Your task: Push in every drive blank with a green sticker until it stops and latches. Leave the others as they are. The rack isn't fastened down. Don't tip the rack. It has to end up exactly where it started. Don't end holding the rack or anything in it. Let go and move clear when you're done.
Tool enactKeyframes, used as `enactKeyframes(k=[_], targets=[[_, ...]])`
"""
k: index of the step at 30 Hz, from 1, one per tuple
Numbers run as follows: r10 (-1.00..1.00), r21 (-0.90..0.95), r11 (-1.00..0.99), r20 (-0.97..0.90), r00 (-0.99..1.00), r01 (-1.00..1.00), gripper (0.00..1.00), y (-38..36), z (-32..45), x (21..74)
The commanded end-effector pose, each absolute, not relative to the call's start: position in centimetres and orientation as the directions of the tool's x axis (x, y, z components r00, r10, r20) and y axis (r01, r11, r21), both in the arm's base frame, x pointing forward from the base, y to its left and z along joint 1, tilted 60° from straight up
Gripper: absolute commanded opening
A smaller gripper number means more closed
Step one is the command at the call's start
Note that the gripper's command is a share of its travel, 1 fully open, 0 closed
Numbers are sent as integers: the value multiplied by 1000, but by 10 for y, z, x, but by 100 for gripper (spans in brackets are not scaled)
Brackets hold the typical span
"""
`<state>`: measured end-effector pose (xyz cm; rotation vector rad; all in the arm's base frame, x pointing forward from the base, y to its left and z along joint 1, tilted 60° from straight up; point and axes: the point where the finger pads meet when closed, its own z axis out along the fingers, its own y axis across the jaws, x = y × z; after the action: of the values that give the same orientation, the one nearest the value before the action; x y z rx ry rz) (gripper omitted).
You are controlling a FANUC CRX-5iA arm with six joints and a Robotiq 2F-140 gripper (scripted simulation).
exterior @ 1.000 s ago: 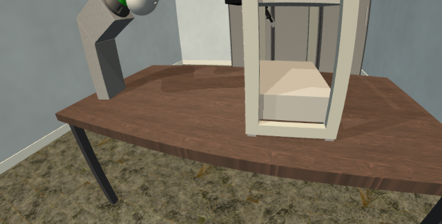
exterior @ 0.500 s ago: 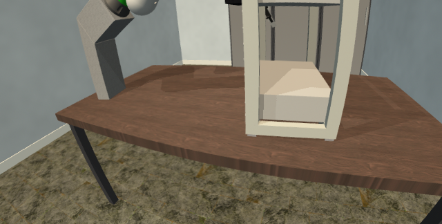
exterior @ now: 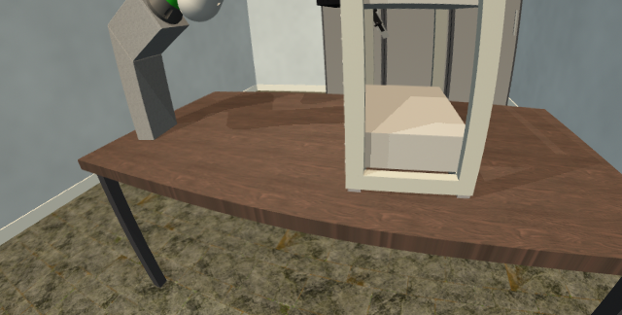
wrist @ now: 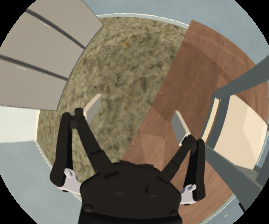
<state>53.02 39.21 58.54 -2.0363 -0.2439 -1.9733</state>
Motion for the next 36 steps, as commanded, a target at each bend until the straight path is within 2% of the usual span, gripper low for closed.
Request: enactKeyframes(k=[1,36], targets=[[-82,-92,-942,996,45,322,100,392,586,530],[-90,-98,-939,995,42,330,100,394,591,527]])
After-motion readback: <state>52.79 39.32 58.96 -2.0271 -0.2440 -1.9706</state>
